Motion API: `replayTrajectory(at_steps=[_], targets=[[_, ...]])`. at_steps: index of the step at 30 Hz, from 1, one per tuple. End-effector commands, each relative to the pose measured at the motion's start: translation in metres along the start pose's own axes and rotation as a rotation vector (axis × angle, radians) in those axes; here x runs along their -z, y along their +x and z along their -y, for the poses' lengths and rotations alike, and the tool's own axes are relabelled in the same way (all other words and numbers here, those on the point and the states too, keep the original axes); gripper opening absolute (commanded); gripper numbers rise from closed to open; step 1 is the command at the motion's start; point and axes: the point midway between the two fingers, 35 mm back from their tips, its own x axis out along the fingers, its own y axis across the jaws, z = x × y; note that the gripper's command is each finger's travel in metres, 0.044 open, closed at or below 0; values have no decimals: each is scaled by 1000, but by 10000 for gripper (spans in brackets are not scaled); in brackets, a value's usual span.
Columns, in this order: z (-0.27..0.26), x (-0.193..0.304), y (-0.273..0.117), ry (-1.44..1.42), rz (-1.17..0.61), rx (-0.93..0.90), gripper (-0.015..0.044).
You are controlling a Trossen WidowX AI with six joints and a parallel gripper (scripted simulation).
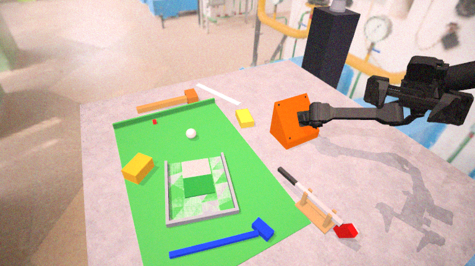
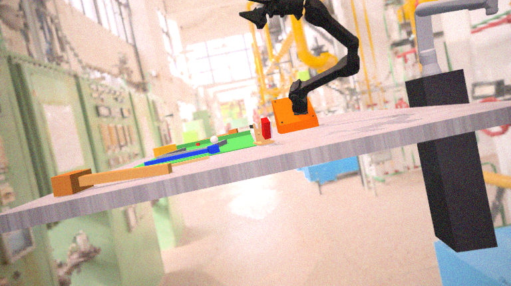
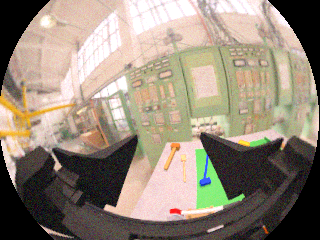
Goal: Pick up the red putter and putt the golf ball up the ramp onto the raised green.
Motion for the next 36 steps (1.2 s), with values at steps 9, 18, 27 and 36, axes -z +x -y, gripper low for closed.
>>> replayTrajectory(at_steps=[9,18,27,36], targets=[[95,48,49,-397,-377,136,440],[162,106,63,-695,-750,44,440],[212,160,56,-898,-1045,-187,440],[247,211,35,-1023,-1242,-562,440]])
